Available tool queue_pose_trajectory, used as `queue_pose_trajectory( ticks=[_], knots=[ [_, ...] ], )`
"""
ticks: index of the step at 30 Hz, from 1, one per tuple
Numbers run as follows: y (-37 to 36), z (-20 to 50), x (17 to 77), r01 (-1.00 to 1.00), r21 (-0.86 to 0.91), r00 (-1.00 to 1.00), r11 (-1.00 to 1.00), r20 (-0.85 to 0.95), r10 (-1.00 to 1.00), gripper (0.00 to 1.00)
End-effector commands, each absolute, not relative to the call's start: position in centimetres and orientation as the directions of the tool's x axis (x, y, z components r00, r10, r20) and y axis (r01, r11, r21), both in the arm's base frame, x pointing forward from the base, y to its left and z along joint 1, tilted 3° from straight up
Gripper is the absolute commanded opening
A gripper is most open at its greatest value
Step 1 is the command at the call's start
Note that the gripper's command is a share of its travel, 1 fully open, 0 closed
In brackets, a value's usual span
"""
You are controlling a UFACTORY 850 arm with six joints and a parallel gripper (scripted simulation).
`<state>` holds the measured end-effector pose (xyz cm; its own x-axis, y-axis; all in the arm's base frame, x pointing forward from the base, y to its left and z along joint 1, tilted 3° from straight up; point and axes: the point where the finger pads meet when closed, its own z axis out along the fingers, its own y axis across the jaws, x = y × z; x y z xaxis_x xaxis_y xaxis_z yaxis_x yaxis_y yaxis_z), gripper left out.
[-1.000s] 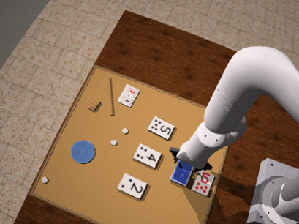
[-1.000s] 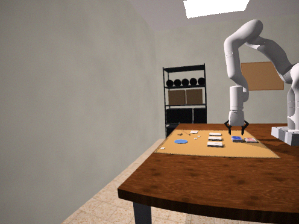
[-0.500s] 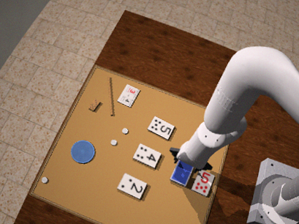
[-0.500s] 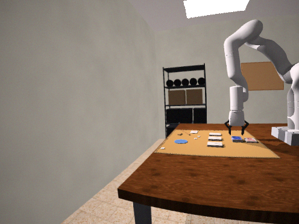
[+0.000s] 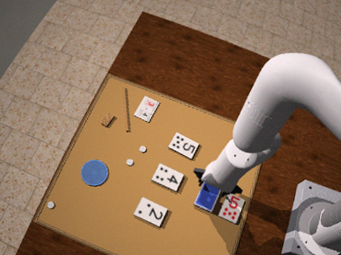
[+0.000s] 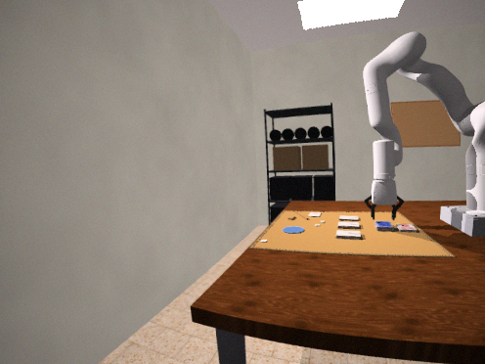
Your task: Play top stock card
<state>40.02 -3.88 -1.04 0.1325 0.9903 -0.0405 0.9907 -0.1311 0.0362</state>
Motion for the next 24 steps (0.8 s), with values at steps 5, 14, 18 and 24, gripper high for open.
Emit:
queue_pose_trajectory(
  ticks=[5,14,18,24],
  knots=[
    [-3.87,-1.02,40.05,0.991,0.037,0.132,-0.131,-0.040,0.990,0.86],
    [-3.87,-1.02,40.05,0.991,0.037,0.132,-0.131,-0.040,0.990,0.72],
    [-3.87,-1.02,40.05,0.991,0.037,0.132,-0.131,-0.040,0.990,0.72],
    [-3.87,-1.02,40.05,0.991,0.037,0.132,-0.131,-0.040,0.990,0.72]
  ],
)
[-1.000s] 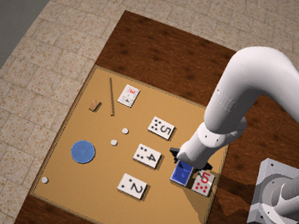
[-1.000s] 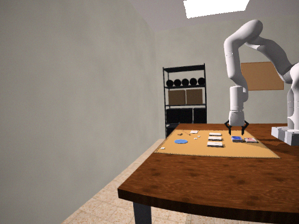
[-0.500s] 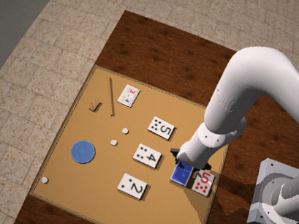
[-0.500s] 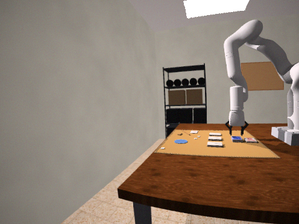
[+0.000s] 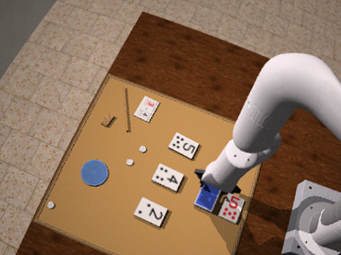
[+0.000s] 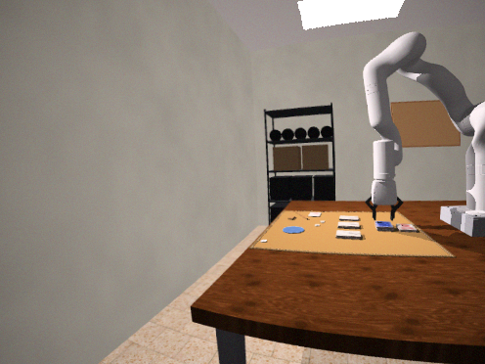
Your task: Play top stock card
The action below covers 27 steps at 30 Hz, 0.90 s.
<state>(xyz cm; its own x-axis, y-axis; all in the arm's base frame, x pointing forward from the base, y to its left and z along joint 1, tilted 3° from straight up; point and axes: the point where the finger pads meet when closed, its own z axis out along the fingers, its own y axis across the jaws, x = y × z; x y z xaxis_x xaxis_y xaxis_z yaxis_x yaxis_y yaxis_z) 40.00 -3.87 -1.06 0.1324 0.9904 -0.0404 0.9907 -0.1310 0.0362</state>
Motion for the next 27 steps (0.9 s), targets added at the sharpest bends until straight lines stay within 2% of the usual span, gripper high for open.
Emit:
queue_pose_trajectory(
  ticks=[1,3,4,27],
  knots=[
    [-3.87,-1.02,40.05,0.991,0.037,0.132,-0.131,-0.040,0.990,0.72],
    [-3.87,-1.02,40.05,0.991,0.037,0.132,-0.131,-0.040,0.990,0.72],
    [-3.87,-1.02,40.05,0.991,0.037,0.132,-0.131,-0.040,0.990,0.86],
    [-3.87,-1.03,40.05,0.991,0.037,0.132,-0.131,-0.040,0.990,0.86]
  ],
)
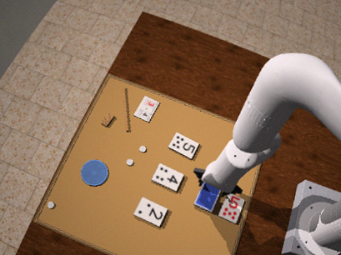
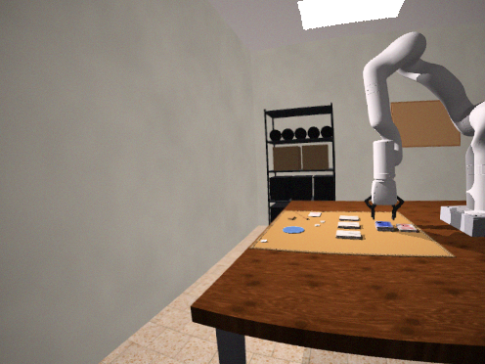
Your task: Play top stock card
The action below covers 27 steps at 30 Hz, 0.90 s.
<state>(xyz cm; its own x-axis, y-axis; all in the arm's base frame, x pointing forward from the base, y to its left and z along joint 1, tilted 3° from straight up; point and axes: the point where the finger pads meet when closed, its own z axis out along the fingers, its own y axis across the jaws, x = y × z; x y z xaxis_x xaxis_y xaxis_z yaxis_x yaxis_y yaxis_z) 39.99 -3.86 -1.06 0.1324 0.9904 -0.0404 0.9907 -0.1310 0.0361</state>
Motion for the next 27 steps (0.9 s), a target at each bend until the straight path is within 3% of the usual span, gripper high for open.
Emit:
queue_pose_trajectory(
  ticks=[1,27],
  knots=[
    [-3.87,-1.03,40.05,0.991,0.037,0.132,-0.131,-0.040,0.990,0.86],
    [-3.91,-1.98,40.14,0.991,0.037,0.132,-0.131,-0.040,0.990,0.86]
  ],
)
